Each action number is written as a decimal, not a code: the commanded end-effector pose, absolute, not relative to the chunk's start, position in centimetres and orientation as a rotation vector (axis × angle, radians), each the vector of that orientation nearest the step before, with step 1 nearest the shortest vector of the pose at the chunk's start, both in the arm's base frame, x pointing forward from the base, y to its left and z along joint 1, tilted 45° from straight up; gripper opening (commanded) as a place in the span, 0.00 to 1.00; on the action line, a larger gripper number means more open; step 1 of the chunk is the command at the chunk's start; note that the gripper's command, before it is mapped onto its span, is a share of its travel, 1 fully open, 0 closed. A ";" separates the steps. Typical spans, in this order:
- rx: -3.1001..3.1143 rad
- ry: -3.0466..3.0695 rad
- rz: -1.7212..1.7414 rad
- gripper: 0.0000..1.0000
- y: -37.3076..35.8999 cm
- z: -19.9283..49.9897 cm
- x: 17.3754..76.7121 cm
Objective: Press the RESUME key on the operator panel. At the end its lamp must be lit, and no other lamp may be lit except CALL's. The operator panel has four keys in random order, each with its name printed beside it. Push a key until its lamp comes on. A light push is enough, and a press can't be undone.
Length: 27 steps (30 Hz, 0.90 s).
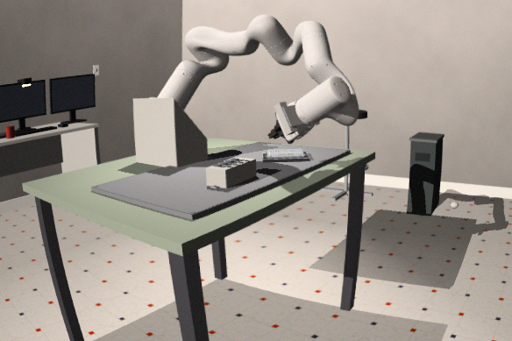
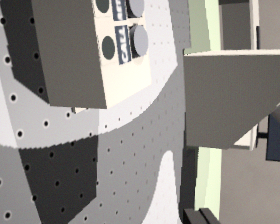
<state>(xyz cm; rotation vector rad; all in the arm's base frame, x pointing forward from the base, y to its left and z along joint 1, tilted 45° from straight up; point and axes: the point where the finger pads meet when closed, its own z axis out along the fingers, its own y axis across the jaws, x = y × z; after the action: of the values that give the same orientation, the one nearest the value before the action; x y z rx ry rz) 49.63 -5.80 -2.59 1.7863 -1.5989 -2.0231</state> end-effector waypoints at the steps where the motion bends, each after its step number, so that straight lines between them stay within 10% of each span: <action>1: 1.971 -1.617 -2.076 0.00 -6.0 -3.1 49.6; 27: 2.892 -1.597 -1.941 0.00 -7.2 -6.0 49.0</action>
<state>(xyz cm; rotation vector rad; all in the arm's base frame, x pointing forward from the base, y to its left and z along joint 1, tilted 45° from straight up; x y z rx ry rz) 49.01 -7.02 -5.81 2.7060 -1.6066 -2.0205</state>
